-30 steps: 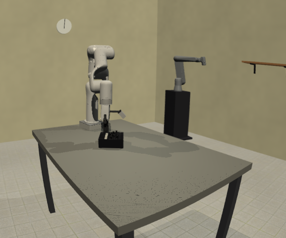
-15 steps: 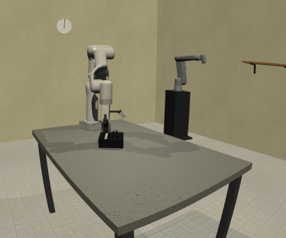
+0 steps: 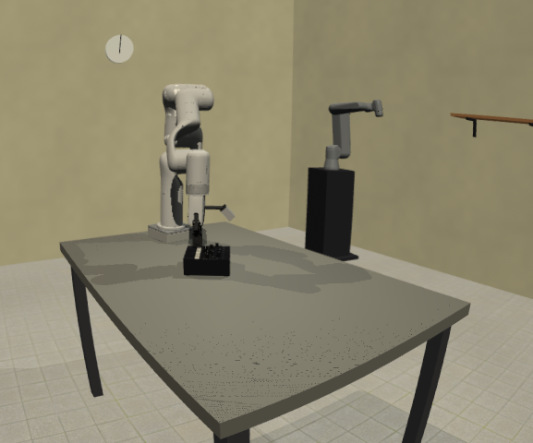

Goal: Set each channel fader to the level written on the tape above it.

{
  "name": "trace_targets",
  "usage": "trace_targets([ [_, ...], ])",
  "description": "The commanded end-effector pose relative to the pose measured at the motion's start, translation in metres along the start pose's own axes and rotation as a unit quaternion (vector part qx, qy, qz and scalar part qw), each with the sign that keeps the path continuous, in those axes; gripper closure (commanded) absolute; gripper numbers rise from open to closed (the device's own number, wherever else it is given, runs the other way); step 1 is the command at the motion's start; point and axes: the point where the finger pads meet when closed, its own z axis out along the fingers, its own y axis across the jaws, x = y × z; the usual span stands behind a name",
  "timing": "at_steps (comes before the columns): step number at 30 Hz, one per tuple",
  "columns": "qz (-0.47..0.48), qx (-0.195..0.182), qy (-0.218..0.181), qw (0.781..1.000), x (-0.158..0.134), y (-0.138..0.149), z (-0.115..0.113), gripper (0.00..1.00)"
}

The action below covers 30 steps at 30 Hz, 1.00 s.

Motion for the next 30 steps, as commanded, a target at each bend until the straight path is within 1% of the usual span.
trace_targets([
  [1,0.000,-0.002,0.001,1.000,0.0005,0.0014,-0.0013,1.00],
  [22,0.000,-0.002,0.001,1.000,0.0005,0.0014,-0.0009,1.00],
  [30,0.000,-0.002,0.001,1.000,0.0005,0.0014,0.0032,1.00],
])
